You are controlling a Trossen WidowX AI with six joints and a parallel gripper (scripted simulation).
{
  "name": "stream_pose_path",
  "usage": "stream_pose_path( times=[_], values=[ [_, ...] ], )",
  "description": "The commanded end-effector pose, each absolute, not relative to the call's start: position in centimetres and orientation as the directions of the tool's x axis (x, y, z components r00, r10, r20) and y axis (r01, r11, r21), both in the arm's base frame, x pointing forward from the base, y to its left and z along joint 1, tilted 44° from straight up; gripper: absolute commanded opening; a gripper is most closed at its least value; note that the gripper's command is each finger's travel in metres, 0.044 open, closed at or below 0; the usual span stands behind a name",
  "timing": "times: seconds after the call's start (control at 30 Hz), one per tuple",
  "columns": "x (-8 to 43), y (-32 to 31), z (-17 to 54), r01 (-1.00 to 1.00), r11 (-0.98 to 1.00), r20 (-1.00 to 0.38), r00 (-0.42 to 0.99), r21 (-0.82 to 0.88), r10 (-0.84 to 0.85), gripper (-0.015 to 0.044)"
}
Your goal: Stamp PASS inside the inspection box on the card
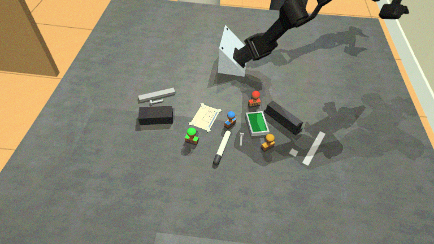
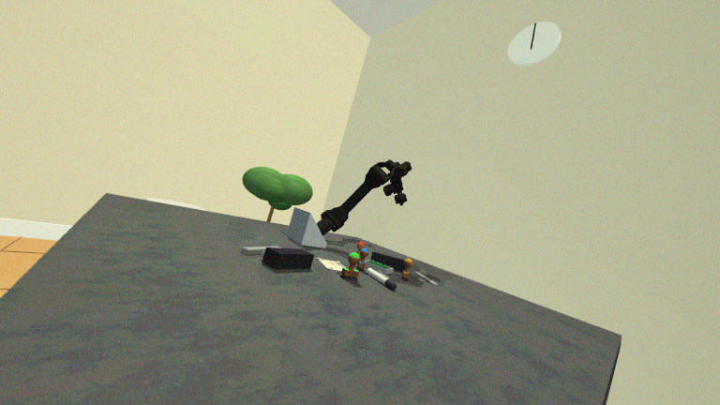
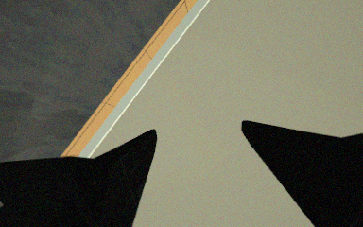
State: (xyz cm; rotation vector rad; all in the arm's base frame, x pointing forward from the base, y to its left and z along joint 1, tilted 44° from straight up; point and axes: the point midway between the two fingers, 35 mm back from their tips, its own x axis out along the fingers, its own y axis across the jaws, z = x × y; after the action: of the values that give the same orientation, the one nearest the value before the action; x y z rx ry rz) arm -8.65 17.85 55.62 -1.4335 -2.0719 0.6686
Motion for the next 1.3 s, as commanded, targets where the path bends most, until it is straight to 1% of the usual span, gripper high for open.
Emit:
stream_pose_path(
  times=[0.0,0.17,0.2,0.43,0.7,0.87,1.03,1.27],
  values=[
    [-8.6,17.9,55.6,0.683,0.313,0.142,-0.296,-0.660,0.945,0.0374],
    [-7.9,19.8,54.8,0.704,0.229,0.103,-0.217,-0.672,0.971,0.0243],
    [-7.6,20.4,54.5,0.708,0.204,0.092,-0.194,-0.676,0.977,0.0229],
    [-5.3,25.6,52.0,0.664,-0.006,-0.033,-0.028,-0.748,0.999,0.0229],
    [0.7,31.1,48.3,0.481,-0.259,-0.194,0.182,-0.837,0.964,0.0229],
    [6.0,33.5,45.6,0.303,-0.388,-0.299,0.302,-0.870,0.905,0.0229],
    [12.5,34.8,42.2,0.092,-0.484,-0.411,0.404,-0.870,0.817,0.0229],
    [22.4,33.8,37.0,-0.254,-0.508,-0.562,0.496,-0.823,0.662,0.0229]
  ],
)
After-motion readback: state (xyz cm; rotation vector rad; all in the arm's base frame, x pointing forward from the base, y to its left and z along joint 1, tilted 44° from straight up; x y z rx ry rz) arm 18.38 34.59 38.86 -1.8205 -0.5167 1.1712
